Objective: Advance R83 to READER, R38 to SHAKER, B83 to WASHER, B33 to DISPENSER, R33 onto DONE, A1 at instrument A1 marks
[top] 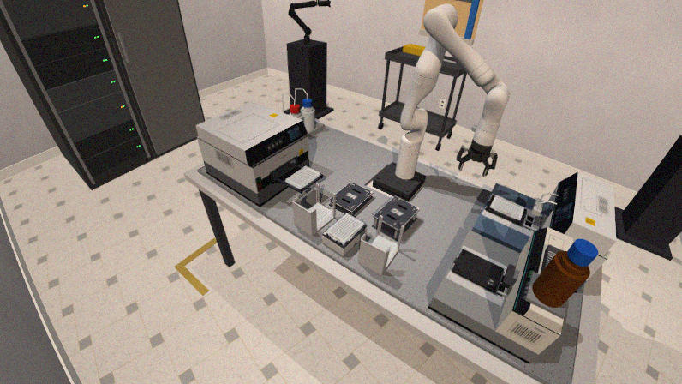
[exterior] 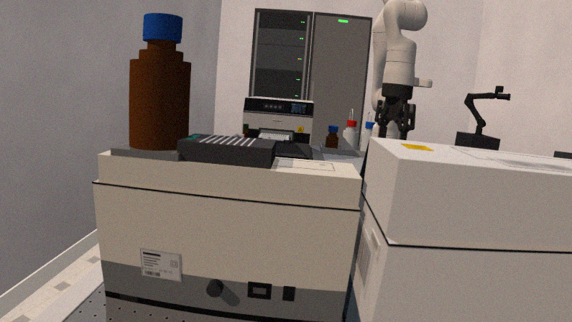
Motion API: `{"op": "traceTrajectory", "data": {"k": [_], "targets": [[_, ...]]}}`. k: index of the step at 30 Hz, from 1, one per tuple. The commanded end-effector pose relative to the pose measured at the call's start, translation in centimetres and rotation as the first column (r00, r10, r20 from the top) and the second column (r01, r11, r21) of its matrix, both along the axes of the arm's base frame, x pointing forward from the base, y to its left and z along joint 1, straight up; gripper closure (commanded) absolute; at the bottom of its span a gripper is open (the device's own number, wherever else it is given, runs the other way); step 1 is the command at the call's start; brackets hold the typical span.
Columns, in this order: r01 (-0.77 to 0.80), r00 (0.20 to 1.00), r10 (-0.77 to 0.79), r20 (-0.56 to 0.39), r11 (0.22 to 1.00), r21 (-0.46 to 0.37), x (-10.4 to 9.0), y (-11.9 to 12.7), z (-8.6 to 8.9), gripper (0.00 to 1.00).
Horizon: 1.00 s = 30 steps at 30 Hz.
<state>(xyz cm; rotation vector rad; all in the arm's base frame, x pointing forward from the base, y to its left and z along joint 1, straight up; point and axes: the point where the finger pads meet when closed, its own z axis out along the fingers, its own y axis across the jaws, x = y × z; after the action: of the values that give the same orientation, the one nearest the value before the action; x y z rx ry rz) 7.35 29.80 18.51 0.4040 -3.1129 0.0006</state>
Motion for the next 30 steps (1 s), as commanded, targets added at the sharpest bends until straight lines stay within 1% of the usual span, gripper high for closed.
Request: {"op": "traceTrajectory", "data": {"k": [1,2,7,8,13,16,18,24,30], "targets": [[-0.07,0.998,0.07,0.001,0.998,0.002,-0.6,0.0,0.0,0.0],[-0.097,0.995,0.097,-0.007,0.995,0.001,-1.1,-0.1,0.0,0.0],[-0.087,0.996,0.087,-0.003,0.996,0.005,-2.7,0.1,0.1,0.0],[-0.146,0.989,0.146,-0.001,0.989,0.001,-2.7,0.5,0.1,0.0],[-0.337,0.941,0.337,-0.001,0.941,0.0,-3.5,1.9,0.1,0.0],[-0.322,0.947,0.322,0.0,0.947,0.0,-3.9,2.8,0.1,0.0],[-0.322,0.947,0.322,0.0,0.947,0.0,-3.9,2.8,0.1,0.0],[-0.548,0.837,0.548,0.0,0.837,0.001,-4.0,4.8,0.1,0.0],[-0.53,0.848,0.53,0.001,0.848,-0.001,-3.8,6.8,0.1,0.0]]}}
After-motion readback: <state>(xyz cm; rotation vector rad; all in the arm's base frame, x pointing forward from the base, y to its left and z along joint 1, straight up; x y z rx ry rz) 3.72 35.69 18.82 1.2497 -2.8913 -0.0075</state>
